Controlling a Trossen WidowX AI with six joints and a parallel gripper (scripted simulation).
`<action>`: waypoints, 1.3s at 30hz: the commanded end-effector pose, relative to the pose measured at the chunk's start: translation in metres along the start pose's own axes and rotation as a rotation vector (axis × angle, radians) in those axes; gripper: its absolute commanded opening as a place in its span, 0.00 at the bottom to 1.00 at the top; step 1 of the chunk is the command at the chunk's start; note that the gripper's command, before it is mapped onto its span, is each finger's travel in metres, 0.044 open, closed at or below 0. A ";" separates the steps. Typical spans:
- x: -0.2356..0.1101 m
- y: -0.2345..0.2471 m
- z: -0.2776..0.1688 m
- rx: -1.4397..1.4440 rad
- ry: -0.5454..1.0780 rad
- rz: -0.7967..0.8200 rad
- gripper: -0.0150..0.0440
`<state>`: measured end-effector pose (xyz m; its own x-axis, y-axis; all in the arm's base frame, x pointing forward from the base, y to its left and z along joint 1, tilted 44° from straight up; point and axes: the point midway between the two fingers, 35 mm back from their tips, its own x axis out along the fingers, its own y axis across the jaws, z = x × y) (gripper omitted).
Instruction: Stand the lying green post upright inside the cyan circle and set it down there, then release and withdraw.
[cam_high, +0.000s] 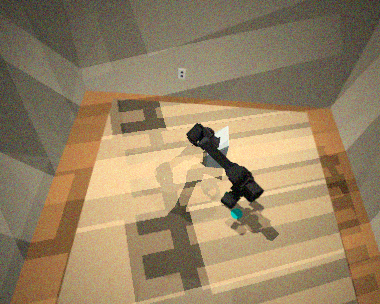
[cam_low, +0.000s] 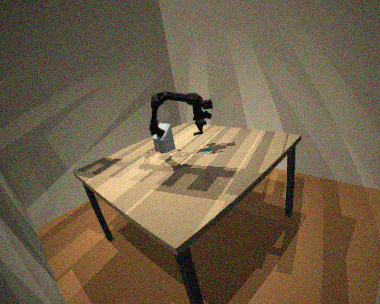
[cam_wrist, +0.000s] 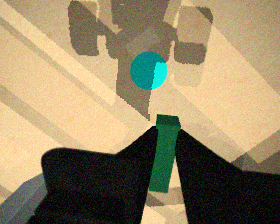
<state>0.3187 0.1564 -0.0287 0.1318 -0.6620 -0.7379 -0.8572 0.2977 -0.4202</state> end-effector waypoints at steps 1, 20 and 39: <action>0.000 0.010 0.012 -0.109 0.001 0.000 0.29; 0.008 0.027 0.027 -0.259 -0.023 0.036 0.29; 0.022 0.032 0.028 -0.243 -0.119 0.143 0.29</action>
<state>0.3090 0.1736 -0.0709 0.0602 -0.5548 -0.8298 -0.9617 0.1904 -0.1970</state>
